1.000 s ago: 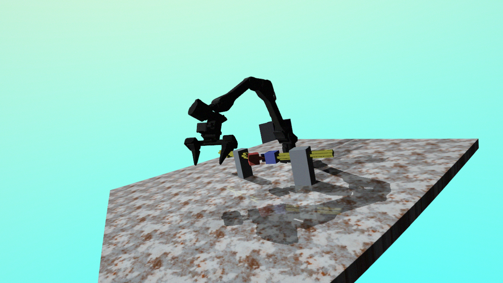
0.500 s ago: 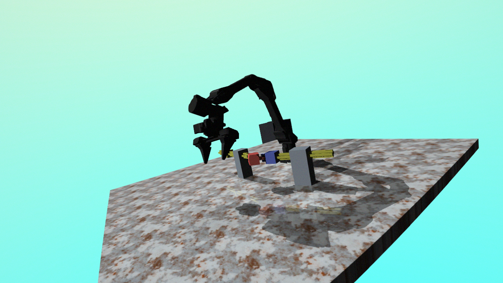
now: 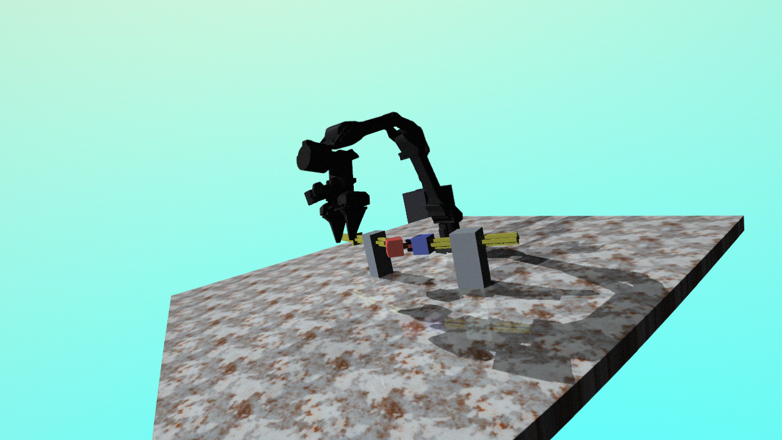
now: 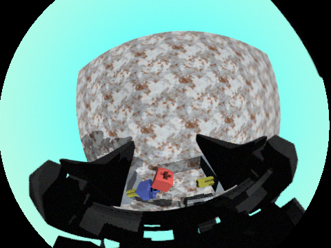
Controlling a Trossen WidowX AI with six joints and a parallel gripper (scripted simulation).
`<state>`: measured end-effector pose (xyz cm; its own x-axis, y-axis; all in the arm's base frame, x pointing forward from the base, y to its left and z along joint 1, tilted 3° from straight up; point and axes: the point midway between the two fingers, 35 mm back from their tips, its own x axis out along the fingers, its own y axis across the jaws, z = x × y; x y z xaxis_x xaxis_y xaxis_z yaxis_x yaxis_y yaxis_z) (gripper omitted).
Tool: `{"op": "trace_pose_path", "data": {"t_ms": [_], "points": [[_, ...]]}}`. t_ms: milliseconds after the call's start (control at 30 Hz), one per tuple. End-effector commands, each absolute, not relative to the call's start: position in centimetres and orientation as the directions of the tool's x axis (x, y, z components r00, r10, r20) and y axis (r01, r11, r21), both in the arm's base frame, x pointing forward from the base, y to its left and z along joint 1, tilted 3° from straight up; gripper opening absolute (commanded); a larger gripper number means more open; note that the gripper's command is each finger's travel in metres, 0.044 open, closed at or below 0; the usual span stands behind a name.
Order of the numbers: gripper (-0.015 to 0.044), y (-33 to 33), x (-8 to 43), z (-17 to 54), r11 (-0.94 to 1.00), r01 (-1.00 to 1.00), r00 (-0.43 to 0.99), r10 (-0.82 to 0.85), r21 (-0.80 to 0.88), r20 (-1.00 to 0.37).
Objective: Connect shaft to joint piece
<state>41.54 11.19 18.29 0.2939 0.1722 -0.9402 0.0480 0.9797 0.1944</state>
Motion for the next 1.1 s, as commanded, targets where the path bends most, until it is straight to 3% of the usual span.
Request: {"op": "trace_pose_path", "data": {"t_ms": [0, 433, 1067], "points": [[0.044, 11.1, 40.8, 18.8, 0.972, 0.15, 0.266, 0.136, 0.18, -0.954], [0.044, 10.2, 37.5, 20.6, 0.872, 0.483, 0.144, 0.004, 0.073, -0.99], [0.044, 10.6, 38.2, 15.7, 0.87, 0.487, 0.142, 0.002, 0.072, -0.99]]}}
